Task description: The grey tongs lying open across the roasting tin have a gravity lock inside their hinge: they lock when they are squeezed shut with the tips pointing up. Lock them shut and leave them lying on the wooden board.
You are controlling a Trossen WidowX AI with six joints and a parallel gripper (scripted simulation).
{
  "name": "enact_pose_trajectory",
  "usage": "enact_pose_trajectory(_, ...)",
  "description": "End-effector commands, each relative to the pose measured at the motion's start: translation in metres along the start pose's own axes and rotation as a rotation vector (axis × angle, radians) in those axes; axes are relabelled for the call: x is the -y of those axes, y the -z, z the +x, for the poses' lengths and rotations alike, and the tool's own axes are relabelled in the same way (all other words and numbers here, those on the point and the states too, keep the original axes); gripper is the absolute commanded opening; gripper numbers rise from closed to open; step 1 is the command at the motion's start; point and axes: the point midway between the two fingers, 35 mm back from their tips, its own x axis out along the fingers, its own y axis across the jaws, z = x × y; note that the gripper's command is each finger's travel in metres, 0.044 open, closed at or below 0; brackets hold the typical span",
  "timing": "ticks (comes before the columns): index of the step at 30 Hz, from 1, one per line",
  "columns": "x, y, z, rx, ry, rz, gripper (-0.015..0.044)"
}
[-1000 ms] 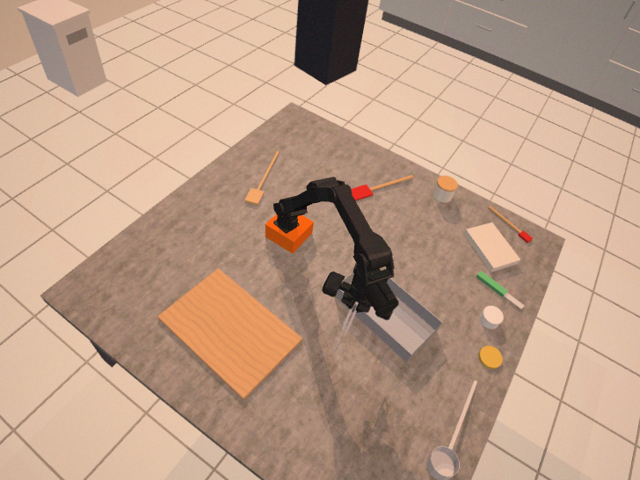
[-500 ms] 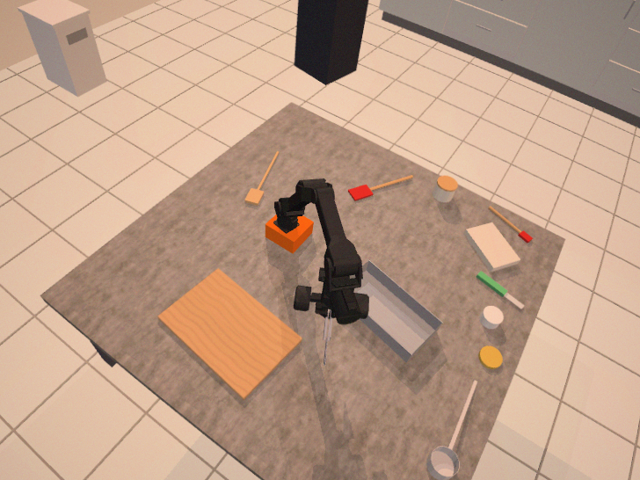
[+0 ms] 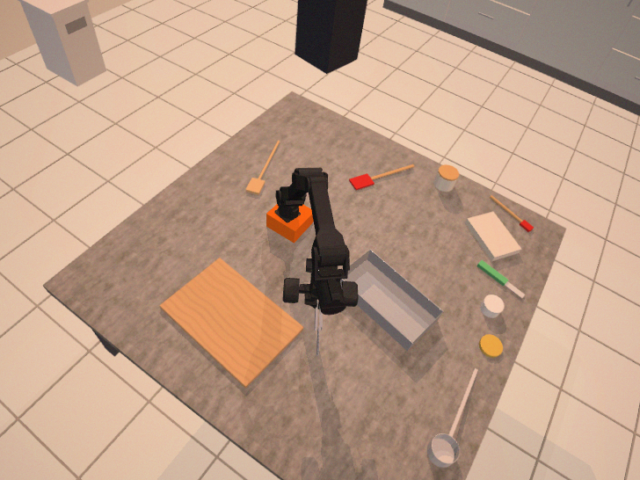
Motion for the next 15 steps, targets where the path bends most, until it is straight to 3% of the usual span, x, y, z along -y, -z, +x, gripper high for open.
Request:
enact_pose_trajectory(1,-0.008,0.002,-0.003,-0.010,0.000,0.119,-0.0150)
enact_pose_trajectory(15,-0.034,0.005,-0.003,-0.012,0.000,0.672,-0.0150)
